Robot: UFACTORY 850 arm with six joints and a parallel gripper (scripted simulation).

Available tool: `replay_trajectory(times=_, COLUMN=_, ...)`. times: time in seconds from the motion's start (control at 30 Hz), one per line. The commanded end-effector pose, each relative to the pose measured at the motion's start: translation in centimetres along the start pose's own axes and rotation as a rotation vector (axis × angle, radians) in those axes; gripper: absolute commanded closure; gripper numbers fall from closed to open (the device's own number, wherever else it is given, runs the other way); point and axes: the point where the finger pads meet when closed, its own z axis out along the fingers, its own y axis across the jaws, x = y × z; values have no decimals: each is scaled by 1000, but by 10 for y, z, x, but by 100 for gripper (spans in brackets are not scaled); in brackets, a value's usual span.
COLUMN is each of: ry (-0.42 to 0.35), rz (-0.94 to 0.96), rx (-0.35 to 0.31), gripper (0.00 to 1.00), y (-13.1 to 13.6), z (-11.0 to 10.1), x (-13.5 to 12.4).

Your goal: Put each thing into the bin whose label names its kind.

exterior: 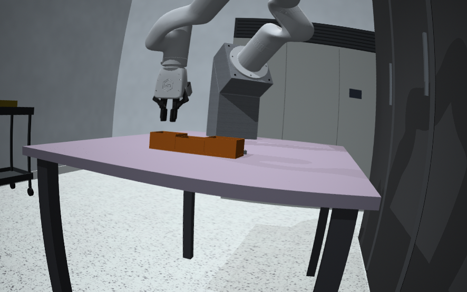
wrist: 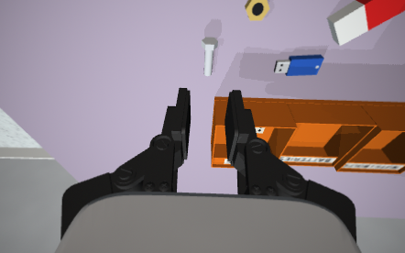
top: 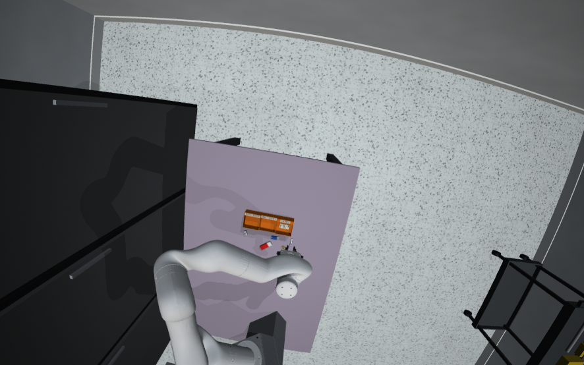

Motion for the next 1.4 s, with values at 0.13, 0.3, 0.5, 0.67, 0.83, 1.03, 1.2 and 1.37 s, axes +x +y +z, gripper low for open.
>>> replay_trajectory(times=0.13, ry=0, rz=1, rx=0, gripper=71, y=0, z=0, x=0)
replay_trajectory(times=0.3, ry=0, rz=1, rx=0, gripper=71, y=0, z=0, x=0)
replay_trajectory(times=0.5, ry=0, rz=1, rx=0, gripper=71, y=0, z=0, x=0)
replay_trajectory(times=0.67, ry=0, rz=1, rx=0, gripper=71, y=0, z=4, x=0)
replay_trajectory(times=0.83, ry=0, rz=1, rx=0, gripper=71, y=0, z=16, x=0)
replay_trajectory(times=1.03, ry=0, rz=1, rx=0, gripper=71, y=0, z=40, x=0)
replay_trajectory(times=1.2, ry=0, rz=1, rx=0, gripper=71, y=0, z=60, x=0)
replay_trajectory(times=1.37, ry=0, rz=1, rx=0, gripper=71, y=-1, z=61, x=-1)
